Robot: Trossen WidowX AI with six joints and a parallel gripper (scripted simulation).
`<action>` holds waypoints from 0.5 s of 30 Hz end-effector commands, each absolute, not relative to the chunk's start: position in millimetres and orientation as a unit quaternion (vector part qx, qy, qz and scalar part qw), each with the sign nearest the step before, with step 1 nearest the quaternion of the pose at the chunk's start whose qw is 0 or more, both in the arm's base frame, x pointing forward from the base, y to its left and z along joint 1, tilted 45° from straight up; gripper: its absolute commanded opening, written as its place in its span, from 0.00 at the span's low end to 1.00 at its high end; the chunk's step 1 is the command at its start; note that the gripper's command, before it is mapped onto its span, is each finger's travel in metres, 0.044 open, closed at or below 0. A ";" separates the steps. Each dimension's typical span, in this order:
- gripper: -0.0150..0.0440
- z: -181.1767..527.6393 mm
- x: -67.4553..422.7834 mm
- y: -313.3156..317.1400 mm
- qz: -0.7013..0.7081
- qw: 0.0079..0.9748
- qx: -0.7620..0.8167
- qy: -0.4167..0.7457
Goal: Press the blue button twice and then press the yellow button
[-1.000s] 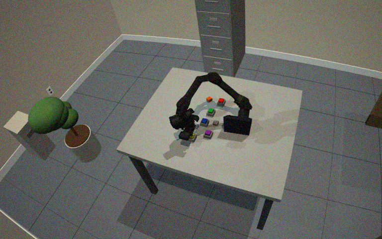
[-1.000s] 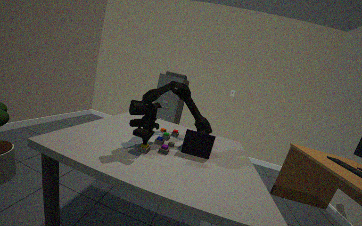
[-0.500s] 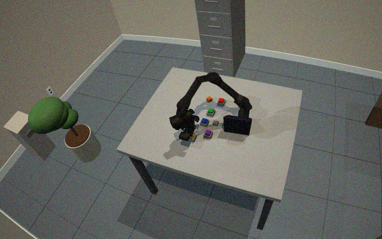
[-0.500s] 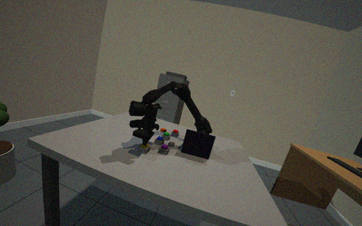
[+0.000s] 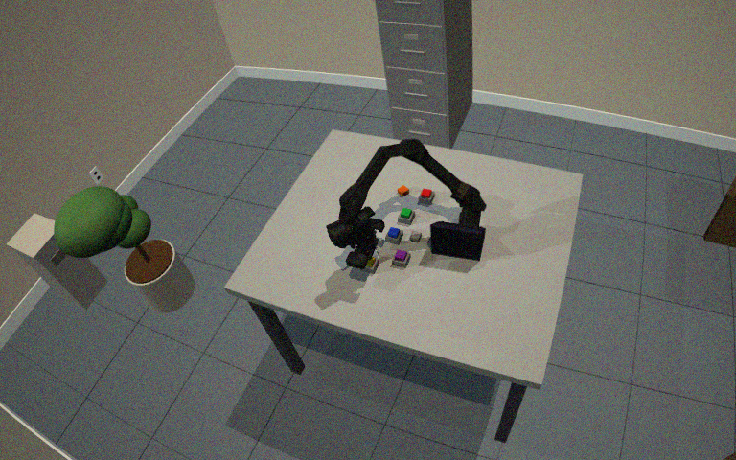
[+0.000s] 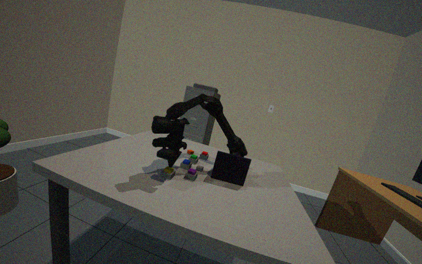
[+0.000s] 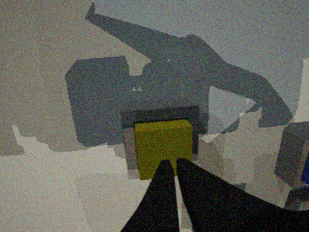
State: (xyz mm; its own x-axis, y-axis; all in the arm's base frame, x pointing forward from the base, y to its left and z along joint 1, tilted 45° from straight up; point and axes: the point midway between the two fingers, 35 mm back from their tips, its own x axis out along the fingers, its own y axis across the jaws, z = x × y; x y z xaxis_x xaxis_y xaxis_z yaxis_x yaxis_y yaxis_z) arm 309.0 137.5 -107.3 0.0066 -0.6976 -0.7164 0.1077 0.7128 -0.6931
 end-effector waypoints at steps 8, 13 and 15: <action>0.51 -59.1 271.4 187.3 -0.294 0.677 -0.224 0.637; 0.73 -51.8 262.9 193.2 -0.295 0.676 -0.225 0.637; 0.82 -51.8 262.9 193.2 -0.295 0.676 -0.225 0.637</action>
